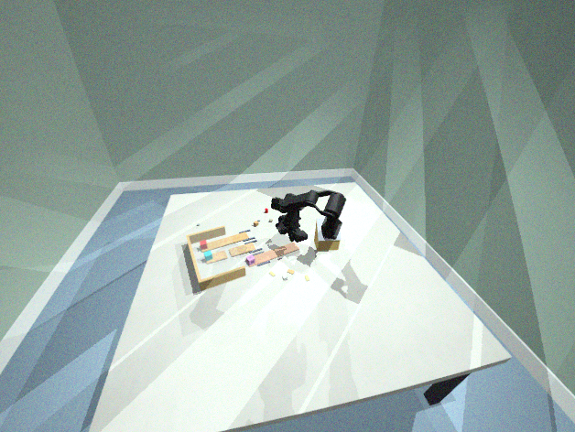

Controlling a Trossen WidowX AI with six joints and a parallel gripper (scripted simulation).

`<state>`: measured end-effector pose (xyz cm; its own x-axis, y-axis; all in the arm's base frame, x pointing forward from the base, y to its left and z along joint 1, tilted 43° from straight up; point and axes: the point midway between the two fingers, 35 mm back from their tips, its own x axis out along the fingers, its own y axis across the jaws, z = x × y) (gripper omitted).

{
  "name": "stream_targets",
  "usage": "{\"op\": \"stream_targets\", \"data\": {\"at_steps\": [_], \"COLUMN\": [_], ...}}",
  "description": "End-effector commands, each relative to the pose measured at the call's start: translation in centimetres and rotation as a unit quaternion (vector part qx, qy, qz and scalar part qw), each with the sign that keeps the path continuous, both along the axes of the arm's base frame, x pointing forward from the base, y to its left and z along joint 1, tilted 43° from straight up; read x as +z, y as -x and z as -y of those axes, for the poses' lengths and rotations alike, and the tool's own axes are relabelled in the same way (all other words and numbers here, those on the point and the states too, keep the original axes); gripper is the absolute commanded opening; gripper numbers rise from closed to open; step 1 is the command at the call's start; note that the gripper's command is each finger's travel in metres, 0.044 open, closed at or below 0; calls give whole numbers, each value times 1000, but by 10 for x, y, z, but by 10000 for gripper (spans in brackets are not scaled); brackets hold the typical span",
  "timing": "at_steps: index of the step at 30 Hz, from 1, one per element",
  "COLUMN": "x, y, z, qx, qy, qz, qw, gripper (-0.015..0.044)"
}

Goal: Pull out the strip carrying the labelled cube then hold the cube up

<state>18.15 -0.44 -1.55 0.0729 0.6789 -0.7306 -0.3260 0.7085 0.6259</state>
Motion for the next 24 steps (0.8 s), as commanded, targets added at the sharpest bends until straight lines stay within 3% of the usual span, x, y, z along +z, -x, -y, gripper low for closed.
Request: {"op": "stream_targets", "data": {"at_steps": [1, 14, 24], "x": [6, 25, 42], "y": [-15, -65, -104], "z": [-2, -7, -12], "qx": [49, 56, 56], "qy": [5, 5, 5], "qz": [42, 50, 51], "qw": [998, 997, 997], "gripper": [105, 440, 440]}}
